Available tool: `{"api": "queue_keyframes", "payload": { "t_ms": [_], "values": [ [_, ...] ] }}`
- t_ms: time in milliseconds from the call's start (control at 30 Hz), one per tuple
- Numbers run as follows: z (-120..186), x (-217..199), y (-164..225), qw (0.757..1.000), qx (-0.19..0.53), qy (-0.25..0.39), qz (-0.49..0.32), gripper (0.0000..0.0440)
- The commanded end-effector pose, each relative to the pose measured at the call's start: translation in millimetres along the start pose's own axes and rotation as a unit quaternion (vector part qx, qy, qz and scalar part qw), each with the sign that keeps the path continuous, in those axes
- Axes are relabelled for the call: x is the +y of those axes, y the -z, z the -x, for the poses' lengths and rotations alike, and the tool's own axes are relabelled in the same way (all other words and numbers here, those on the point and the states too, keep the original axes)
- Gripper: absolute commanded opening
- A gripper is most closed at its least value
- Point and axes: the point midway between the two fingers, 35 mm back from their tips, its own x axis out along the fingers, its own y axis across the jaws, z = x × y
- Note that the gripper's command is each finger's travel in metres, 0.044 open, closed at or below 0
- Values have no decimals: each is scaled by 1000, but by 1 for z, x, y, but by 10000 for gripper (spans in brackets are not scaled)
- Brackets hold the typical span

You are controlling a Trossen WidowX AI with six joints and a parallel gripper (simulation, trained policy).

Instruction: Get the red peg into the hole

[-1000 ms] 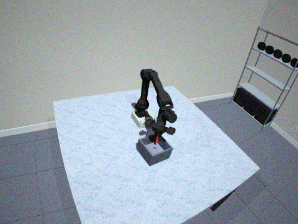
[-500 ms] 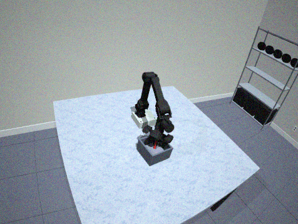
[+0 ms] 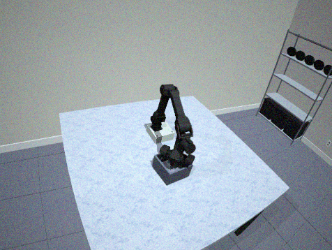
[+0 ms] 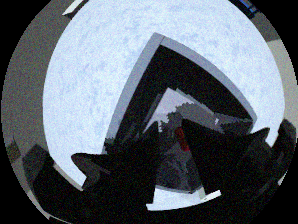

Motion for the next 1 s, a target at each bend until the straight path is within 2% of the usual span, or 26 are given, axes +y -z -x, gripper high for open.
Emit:
{"api": "queue_keyframes", "payload": {
  "t_ms": [0,967],
  "values": [
    [0,5,-6,1000,3,-3,8,125],
    [-13,11,-60,998,29,5,51,69]
  ]
}}
